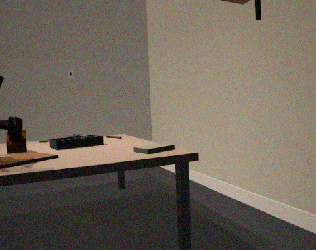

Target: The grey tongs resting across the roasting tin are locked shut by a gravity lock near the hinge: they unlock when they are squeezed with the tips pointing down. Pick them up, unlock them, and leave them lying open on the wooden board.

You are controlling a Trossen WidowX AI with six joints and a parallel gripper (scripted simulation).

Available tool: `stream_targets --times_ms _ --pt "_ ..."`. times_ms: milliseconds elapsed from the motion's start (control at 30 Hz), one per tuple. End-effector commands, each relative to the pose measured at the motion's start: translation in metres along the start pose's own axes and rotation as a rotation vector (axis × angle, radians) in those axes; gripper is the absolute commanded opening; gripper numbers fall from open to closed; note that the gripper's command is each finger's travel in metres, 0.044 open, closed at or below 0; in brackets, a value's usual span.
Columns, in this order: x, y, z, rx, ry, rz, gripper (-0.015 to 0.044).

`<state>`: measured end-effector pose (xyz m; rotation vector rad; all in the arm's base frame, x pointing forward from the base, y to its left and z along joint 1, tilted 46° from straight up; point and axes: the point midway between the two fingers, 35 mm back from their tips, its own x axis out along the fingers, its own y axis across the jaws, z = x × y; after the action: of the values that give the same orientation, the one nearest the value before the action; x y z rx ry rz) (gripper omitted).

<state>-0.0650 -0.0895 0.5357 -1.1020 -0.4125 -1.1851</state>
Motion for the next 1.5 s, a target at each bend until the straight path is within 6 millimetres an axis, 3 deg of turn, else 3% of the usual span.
stream_targets --times_ms 0,167,433,667,867,1133,1267,1467 --pt "0.001 0.003 0.001 0.007 -0.001 0.007 0.0374" --pt "0.011 0.025 0.014 0.001 -0.044 0.071 0.026" --pt "0.021 0.055 0.028 0.045 -0.077 0.15 0.026" --pt "0.036 0.14 0.058 0.172 -0.083 0.374 0.026" --pt "0.033 0.244 0.082 0.414 0.048 0.634 0.026" --pt "-0.011 0.375 0.1 0.702 0.366 0.891 0.026" --pt "-0.05 0.437 0.1 0.81 0.59 0.967 0.026" --pt "-0.12 0.509 0.09 0.912 0.929 0.985 0.026"
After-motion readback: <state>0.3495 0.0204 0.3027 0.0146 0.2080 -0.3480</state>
